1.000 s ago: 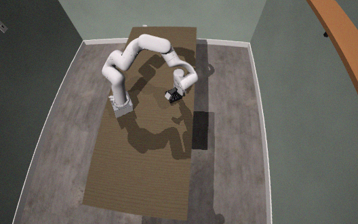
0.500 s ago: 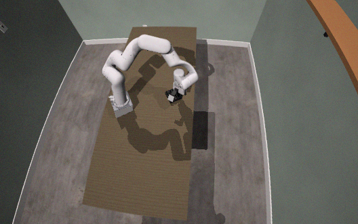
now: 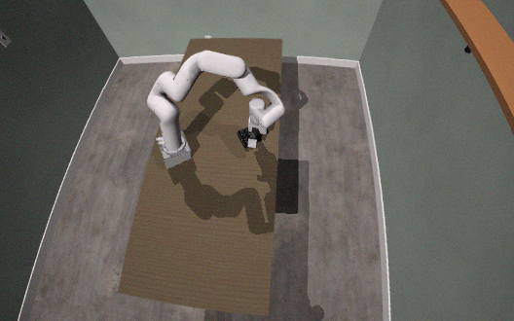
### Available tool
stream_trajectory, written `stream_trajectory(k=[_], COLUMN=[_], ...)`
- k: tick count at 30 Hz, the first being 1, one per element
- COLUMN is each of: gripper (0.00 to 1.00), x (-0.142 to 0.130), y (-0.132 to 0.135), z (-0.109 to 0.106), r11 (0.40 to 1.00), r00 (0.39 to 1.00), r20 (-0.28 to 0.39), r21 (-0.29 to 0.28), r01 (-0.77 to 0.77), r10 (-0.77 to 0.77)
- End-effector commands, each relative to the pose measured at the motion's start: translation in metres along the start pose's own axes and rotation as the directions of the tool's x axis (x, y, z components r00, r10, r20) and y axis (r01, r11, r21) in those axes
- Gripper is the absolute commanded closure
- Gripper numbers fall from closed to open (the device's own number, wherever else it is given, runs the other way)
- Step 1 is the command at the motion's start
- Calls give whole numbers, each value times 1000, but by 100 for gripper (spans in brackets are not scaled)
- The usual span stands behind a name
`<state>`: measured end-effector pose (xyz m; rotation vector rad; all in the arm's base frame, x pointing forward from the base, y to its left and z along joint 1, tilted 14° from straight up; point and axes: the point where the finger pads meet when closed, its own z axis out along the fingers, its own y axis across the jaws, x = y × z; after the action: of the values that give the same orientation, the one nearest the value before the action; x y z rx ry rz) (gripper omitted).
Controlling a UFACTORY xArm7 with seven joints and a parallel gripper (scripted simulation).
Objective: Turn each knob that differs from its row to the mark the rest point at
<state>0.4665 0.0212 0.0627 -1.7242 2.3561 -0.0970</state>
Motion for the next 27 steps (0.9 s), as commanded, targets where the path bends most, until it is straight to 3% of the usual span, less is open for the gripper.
stream_trajectory(k=[1,17,27], gripper=[92,92,92], x=[0,0,0], y=[-1,-1,-1], z=[-1,-1,-1], r11=[988,905,862], r00=[988,905,862], r20=[10,7,6], r21=[9,11,12], r01=[153,425,507], r10=[-153,-425,-508])
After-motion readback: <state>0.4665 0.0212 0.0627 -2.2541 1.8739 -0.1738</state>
